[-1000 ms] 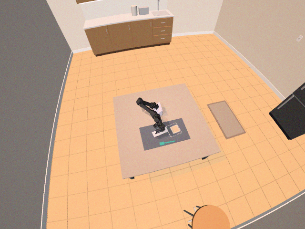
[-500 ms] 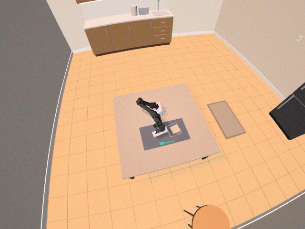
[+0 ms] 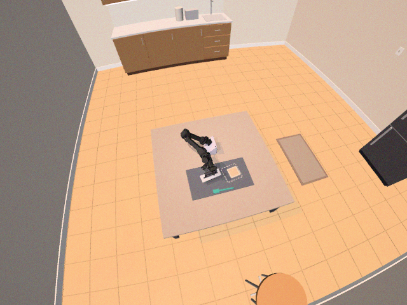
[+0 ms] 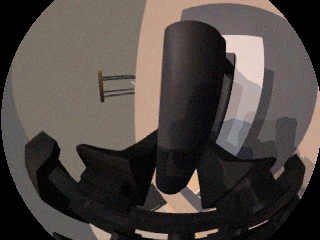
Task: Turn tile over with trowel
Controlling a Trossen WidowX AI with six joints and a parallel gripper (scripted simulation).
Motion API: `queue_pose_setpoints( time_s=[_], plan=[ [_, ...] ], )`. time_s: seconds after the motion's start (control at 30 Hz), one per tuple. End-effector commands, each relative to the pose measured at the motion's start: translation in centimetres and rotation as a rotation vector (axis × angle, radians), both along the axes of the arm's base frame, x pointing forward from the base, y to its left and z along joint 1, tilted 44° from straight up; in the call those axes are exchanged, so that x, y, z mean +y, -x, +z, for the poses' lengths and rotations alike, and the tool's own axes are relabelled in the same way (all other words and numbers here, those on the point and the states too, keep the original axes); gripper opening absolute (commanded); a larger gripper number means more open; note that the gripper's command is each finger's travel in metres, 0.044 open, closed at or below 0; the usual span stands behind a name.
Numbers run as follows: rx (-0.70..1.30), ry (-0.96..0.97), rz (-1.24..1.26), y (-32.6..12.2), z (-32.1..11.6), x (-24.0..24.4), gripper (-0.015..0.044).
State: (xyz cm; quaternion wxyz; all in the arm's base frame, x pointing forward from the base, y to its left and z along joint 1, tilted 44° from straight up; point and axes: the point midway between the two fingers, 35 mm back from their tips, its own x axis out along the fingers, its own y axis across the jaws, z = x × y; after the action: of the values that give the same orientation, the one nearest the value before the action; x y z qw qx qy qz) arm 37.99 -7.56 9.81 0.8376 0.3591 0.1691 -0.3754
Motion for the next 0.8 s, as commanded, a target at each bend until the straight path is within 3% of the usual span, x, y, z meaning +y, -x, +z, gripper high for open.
queue_pose_setpoints(
  time_s=[0.0, 0.77],
  plan=[
    [-0.017, -0.003, 0.012, 0.8, 1.2, -0.9, 0.0],
    [-0.032, 0.004, 0.009, 7.8, 3.7, -6.0, 0.0]
  ],
)
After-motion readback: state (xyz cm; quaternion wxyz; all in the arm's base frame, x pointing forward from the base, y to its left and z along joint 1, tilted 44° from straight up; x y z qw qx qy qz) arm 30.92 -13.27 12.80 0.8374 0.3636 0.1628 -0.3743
